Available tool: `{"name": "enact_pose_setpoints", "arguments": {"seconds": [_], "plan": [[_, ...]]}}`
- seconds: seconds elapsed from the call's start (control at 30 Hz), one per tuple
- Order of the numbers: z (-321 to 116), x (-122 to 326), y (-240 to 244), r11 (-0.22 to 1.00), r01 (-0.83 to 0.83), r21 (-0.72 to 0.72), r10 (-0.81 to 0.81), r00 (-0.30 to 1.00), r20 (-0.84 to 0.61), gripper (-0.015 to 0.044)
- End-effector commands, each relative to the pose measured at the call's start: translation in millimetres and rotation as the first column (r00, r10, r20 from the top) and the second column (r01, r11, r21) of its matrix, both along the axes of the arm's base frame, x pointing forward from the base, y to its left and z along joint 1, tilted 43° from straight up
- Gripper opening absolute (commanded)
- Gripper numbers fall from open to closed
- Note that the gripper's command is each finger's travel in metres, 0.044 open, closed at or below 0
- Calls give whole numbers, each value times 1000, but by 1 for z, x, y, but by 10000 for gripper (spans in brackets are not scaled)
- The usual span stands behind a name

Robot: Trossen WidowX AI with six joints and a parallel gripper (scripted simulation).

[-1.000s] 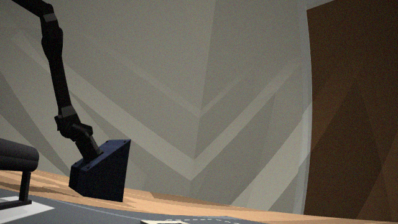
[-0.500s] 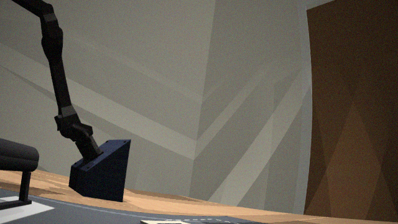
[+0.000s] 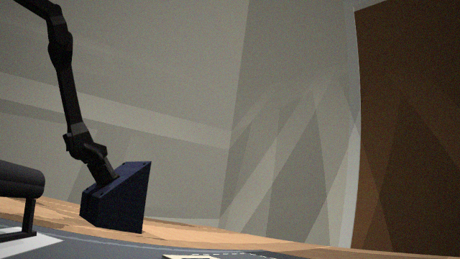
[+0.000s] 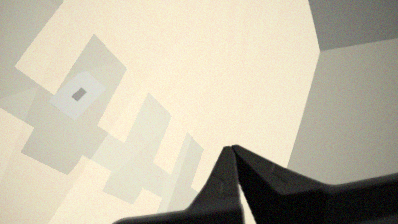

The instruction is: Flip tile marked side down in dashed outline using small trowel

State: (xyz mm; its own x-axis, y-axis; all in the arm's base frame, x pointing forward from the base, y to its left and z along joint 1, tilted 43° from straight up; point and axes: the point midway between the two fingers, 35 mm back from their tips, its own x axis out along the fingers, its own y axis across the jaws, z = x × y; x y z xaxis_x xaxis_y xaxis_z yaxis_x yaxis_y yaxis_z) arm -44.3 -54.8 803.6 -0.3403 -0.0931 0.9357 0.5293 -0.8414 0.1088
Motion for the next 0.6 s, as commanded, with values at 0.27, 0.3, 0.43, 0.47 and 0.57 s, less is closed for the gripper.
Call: {"name": "enact_pose_setpoints", "arguments": {"seconds": [0.27, 0.3, 0.43, 0.47, 0.57], "plan": [[0, 1, -2, 1000, 0, 8, 0, 1000, -1, 179], [-1, 1, -6, 1000, -1, 18, 1, 1000, -2, 205], [-4, 7, -29, 995, -5, 97, 6, 1000, -15, 270], [-5, 9, -36, 993, -6, 121, 8, 1000, -20, 270], [-9, 17, -56, 982, -7, 190, 14, 999, -36, 270]]}}
